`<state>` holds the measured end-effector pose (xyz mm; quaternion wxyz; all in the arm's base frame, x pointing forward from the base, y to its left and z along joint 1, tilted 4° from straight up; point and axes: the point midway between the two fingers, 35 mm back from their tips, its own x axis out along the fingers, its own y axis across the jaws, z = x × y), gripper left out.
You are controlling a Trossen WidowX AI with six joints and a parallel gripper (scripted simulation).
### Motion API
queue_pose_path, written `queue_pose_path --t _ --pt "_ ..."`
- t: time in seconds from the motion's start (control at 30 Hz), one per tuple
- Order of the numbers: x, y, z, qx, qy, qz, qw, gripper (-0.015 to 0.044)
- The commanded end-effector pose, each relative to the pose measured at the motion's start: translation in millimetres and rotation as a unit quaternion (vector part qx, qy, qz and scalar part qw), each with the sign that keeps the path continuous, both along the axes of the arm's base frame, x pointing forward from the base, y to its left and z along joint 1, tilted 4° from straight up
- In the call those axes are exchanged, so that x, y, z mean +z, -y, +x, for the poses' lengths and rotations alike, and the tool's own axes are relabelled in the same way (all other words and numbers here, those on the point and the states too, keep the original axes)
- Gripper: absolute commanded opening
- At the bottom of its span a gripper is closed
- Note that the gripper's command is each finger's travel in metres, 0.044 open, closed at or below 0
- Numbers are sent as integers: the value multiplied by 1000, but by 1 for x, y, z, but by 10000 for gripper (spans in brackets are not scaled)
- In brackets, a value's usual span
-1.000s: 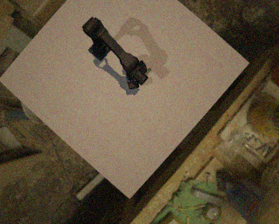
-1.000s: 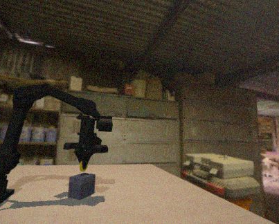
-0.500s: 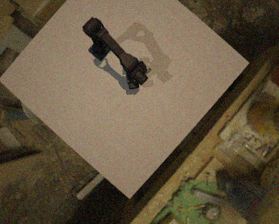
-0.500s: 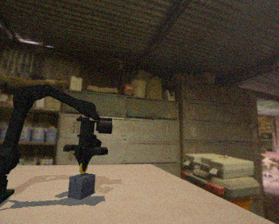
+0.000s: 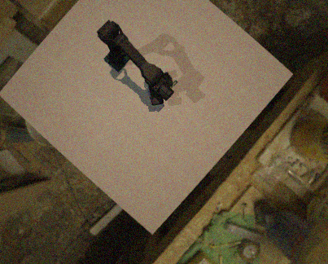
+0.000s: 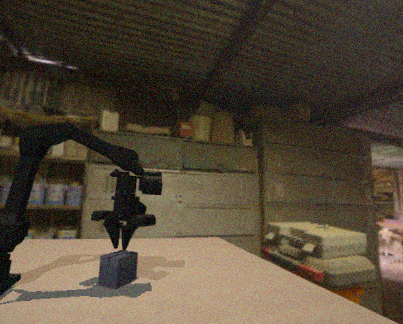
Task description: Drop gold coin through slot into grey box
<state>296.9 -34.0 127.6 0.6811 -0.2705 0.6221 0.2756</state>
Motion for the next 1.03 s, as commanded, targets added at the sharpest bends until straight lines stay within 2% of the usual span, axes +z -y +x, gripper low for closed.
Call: queue_pose_path --t 0.0,0.2,0.57,0.7,1.0 --pt "0 0 0 0 0 0 1000 161" --pt "0 0 0 0 0 0 1000 161" --pt "25 1 -2 0 0 0 1000 440" --pt "59 2 -8 -1 -4 0 1000 440" --pt "61 2 -8 -1 -4 1 1000 440"
